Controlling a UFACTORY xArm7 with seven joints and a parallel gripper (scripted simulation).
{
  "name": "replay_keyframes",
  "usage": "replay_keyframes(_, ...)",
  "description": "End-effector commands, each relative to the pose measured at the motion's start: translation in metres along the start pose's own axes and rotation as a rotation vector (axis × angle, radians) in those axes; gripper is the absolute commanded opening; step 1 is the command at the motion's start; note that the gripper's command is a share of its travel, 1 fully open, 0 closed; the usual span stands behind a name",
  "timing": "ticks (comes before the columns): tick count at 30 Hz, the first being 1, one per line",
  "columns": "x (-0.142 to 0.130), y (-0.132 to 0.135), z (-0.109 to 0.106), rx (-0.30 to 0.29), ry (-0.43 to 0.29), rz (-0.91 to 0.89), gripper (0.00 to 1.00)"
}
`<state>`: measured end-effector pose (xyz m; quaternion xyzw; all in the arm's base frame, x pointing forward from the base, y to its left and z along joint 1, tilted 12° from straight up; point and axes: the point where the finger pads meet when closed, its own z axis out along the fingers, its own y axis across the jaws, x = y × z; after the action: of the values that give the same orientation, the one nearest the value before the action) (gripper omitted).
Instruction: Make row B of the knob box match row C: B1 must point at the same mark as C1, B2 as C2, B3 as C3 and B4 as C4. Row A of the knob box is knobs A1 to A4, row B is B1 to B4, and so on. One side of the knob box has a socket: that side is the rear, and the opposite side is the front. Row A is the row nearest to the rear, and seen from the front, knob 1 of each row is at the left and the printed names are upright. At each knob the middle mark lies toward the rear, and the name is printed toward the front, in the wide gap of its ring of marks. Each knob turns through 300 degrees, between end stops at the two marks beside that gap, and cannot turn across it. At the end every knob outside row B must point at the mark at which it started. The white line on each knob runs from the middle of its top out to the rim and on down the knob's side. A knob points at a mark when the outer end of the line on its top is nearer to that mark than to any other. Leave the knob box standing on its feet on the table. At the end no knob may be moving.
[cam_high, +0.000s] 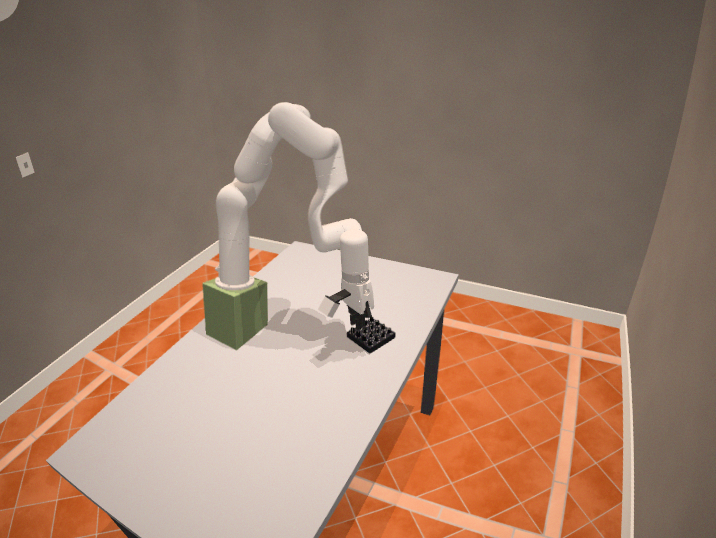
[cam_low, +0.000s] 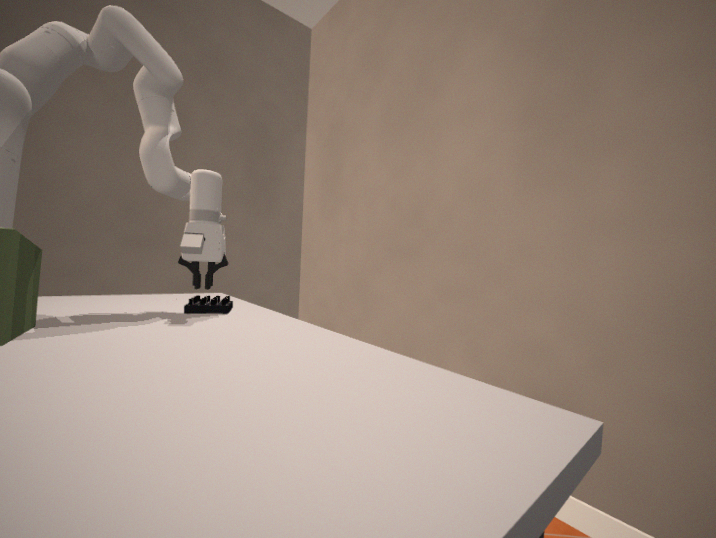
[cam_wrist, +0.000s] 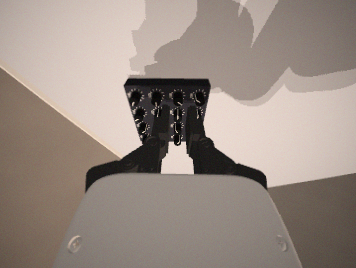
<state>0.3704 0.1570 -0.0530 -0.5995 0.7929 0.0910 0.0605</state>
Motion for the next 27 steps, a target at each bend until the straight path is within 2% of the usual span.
replay_keyframes(1, -0.0005, -0.0012, -0.0019, 0.002, -0.001, 0.0, 0.19)
replay_keyframes(18, -0.0003, -0.001, -0.0019, 0.001, 0.0, -0.03, 0.19)
replay_keyframes(27, 0.0012, 0.0002, -0.0024, -0.006, 0.002, -0.304, 0.19)
